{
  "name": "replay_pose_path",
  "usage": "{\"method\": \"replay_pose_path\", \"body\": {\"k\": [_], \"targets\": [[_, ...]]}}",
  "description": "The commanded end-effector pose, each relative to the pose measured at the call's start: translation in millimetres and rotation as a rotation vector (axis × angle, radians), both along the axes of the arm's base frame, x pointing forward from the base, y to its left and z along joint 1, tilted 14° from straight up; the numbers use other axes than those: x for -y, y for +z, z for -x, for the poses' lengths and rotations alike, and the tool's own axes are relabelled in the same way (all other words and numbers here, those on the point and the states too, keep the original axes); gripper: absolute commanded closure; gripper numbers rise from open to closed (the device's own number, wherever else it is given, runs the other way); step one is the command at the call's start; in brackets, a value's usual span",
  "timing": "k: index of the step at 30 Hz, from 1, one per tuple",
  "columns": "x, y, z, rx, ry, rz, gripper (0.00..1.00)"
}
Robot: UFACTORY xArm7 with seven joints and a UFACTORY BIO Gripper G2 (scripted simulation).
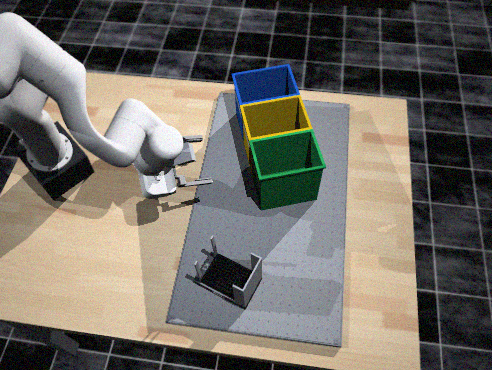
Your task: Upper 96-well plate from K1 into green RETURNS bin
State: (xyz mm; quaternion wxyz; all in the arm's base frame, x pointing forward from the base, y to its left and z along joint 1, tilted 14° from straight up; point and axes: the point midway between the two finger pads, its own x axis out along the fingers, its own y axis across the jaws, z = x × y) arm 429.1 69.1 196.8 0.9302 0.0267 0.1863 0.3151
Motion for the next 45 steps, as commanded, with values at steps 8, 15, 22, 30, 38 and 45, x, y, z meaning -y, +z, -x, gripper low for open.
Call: {"method": "replay_pose_path", "body": {"k": [8,15,22,30,38,45], "targets": [[-21,8.5,-33.0,0.236,-0.145,0.104,0.63],[-37,26.3,-44.3,0.389,-0.245,0.121,0.63],[-49,42.9,-46.9,0.503,-0.327,0.110,0.63],[-63,63.2,-43.4,0.622,-0.422,0.072,0.63],[-63,63.2,-43.4,0.622,-0.422,0.072,0.63],[-49,62.7,-47.9,0.626,-0.523,0.079,0.63]]}}
